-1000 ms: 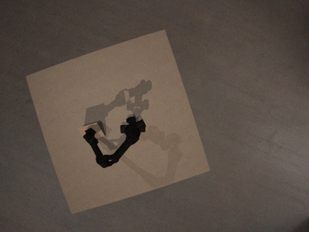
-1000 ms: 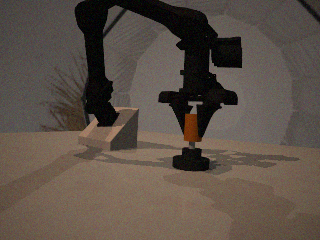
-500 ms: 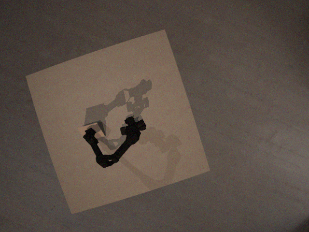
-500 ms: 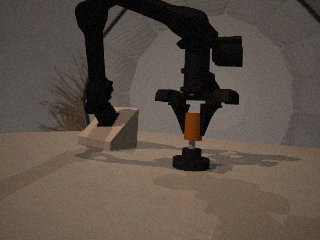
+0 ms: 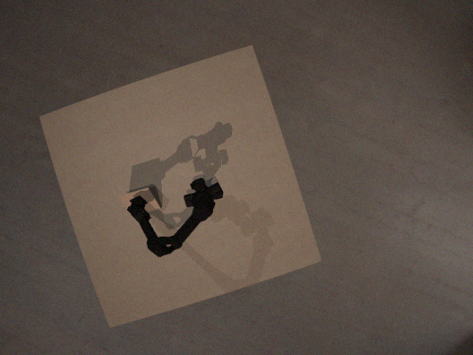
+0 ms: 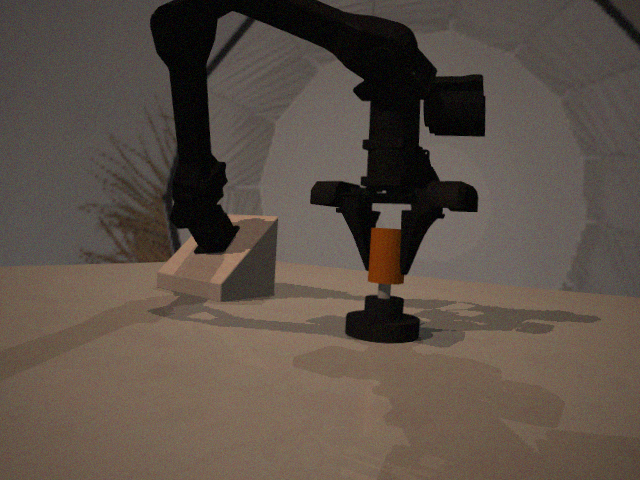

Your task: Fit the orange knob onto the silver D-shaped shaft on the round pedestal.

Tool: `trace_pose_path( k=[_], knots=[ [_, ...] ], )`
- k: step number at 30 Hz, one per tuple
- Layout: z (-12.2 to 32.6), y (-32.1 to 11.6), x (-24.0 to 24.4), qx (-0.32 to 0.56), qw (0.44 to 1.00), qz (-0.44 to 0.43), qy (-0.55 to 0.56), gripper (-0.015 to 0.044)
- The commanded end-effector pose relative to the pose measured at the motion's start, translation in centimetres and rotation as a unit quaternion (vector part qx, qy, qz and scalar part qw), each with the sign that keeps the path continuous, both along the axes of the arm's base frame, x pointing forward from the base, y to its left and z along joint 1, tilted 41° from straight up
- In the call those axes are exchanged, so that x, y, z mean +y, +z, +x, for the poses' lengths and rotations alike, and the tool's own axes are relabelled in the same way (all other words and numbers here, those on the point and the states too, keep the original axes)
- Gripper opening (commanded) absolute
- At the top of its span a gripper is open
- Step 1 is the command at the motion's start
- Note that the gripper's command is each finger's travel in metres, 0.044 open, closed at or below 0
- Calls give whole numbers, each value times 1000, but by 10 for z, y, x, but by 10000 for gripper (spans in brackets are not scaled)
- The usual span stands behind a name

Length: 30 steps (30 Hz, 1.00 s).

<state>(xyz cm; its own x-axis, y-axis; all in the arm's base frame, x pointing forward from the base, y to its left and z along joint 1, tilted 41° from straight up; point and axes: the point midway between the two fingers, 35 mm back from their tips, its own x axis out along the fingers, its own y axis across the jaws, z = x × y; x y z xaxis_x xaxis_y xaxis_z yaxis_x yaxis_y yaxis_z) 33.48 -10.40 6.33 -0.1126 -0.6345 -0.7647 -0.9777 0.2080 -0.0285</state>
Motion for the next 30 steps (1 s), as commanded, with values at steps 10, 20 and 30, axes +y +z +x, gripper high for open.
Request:
trace_pose_path(
  k=[10, 20, 30],
  knots=[
    [1, 4, 0, 0, 1000, -2, 2, 0],
    [2, 2, 0, 67, 994, 9, 81, 0],
    [0, 0, -1, 67, 994, 9, 81, 0]
  ],
)
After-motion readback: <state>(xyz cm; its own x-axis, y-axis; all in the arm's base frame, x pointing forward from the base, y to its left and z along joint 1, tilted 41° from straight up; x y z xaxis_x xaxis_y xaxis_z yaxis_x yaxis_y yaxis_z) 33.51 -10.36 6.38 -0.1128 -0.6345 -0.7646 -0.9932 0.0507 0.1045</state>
